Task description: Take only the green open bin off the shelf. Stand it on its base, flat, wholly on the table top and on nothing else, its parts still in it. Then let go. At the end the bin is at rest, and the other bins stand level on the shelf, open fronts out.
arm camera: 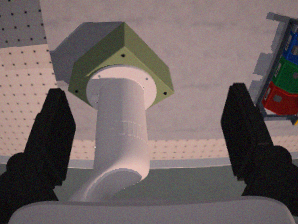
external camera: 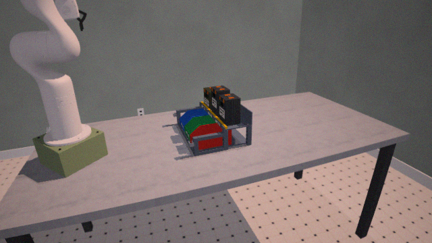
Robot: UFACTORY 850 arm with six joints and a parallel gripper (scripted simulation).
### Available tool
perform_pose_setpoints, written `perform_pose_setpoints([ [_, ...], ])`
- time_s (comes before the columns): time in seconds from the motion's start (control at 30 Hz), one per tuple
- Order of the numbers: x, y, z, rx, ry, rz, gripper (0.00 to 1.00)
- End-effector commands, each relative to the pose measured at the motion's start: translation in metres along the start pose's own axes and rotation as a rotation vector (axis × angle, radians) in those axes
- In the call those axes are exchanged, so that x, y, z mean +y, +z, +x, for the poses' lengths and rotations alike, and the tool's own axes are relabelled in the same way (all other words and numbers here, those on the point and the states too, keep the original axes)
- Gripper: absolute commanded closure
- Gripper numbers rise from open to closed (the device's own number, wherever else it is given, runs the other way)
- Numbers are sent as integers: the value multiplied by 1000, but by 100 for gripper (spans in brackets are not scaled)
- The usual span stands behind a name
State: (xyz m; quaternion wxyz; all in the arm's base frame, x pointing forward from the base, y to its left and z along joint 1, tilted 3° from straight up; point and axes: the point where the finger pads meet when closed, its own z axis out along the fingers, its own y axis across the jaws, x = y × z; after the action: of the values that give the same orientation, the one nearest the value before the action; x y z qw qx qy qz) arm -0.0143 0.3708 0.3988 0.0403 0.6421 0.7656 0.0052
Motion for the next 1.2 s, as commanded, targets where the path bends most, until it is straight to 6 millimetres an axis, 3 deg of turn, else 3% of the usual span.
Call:
perform_pose_setpoints([
  [0.0, 0, -1, 0, 2, 1, 0, 0],
  [0.63, 0, -1, 0, 14, 66, 28, 0],
  [0.8, 39, 1, -31, 14, 66, 28, 0],
  [1.17, 39, 1, -31, 14, 66, 28, 0],
])
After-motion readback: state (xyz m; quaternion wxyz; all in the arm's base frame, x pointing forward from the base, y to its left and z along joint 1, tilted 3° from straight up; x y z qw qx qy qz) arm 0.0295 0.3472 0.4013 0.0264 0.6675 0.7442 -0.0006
